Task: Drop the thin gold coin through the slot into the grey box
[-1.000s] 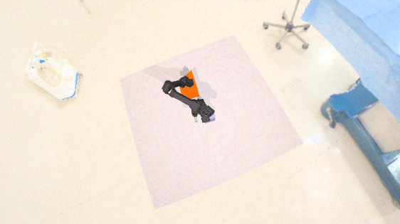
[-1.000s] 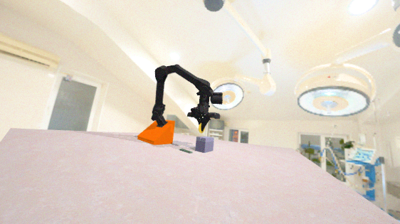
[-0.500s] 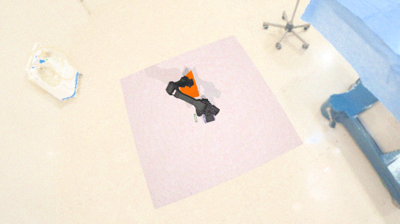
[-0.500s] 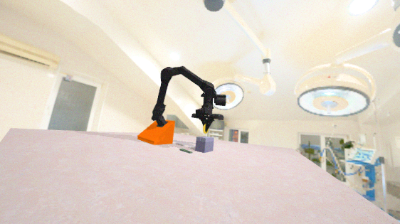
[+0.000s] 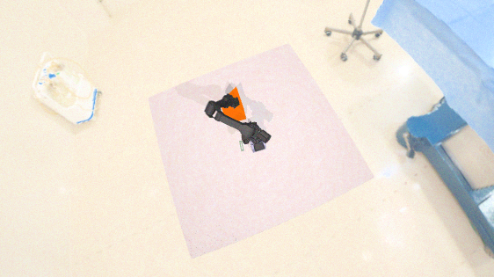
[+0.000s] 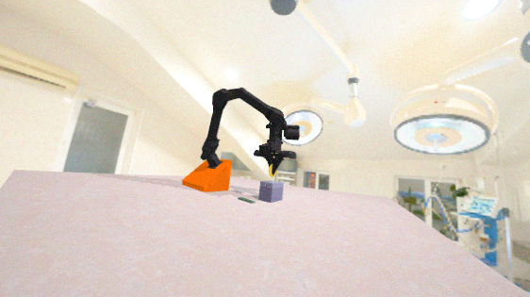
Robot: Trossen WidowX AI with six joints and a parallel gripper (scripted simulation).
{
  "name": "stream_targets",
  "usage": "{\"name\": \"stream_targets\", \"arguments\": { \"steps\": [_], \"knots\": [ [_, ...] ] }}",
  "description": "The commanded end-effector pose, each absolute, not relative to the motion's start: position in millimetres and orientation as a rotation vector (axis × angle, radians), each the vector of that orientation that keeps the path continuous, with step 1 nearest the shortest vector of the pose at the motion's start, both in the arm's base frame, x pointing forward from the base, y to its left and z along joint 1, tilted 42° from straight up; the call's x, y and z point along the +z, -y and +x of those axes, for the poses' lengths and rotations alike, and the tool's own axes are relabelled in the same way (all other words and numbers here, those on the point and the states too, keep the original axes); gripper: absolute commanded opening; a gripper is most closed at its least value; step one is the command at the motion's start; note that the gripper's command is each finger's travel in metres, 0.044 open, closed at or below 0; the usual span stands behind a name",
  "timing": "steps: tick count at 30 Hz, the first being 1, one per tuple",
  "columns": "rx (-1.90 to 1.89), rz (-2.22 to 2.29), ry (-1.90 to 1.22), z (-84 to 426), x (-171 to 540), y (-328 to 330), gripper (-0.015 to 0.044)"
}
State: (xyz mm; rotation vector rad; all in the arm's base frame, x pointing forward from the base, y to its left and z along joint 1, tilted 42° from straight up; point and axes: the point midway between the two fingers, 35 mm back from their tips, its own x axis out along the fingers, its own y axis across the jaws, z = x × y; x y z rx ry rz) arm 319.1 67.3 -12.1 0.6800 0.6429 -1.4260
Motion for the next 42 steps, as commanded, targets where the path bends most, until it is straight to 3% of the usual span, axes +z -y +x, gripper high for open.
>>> {"name": "stream_targets", "arguments": {
  "steps": [1,42],
  "knots": [
    [-1.427,0.681,-0.642,320.0,-14.0,-68.7,0.0],
    [-1.424,0.677,-0.643,319.6,-22.4,-62.4,0.0]
  ]
}}
